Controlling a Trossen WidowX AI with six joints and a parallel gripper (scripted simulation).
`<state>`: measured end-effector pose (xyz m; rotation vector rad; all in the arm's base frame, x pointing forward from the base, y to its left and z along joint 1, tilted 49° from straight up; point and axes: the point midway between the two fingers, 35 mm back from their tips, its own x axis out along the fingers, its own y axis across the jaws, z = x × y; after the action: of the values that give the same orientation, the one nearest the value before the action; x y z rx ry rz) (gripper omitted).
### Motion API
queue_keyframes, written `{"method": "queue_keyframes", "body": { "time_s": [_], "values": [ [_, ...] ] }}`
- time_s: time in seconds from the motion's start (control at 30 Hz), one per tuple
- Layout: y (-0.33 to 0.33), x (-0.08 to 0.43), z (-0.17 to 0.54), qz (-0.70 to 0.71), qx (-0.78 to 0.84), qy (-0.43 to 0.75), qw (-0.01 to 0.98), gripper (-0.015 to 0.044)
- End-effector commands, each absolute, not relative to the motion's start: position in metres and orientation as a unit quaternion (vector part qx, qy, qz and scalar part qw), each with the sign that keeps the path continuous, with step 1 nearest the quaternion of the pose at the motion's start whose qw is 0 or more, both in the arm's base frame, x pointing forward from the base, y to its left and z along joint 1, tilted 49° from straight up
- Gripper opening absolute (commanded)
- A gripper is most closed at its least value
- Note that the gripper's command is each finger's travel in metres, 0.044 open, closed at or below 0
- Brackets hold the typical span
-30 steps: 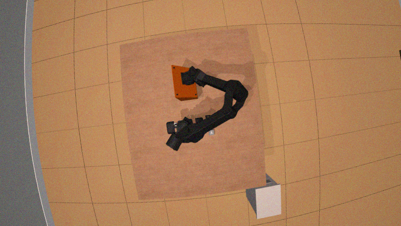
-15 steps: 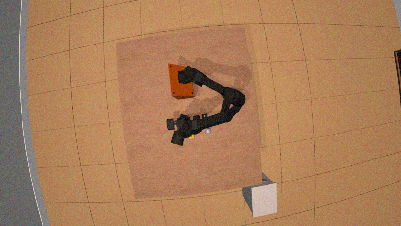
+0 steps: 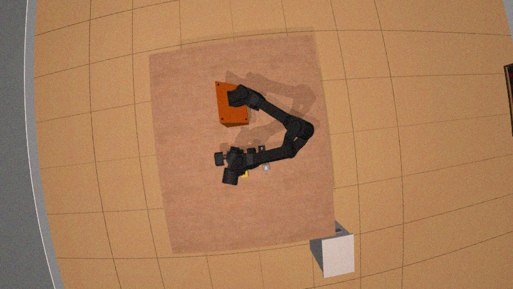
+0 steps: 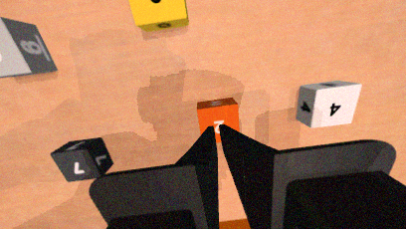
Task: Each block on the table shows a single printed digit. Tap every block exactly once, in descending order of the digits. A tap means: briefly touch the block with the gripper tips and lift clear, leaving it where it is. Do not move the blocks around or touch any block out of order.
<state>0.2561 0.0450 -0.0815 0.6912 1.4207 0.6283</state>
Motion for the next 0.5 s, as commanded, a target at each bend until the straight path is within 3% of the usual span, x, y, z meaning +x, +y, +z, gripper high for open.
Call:
{"method": "queue_keyframes", "body": {
  "time_s": [0.0,0.47],
  "values": [
    [0.052,0.253,-0.087,0.278,0.31,0.632,0.654,0.002],
    [0.029,0.252,-0.068,0.278,0.31,0.632,0.654,0.002]
  ]
}}
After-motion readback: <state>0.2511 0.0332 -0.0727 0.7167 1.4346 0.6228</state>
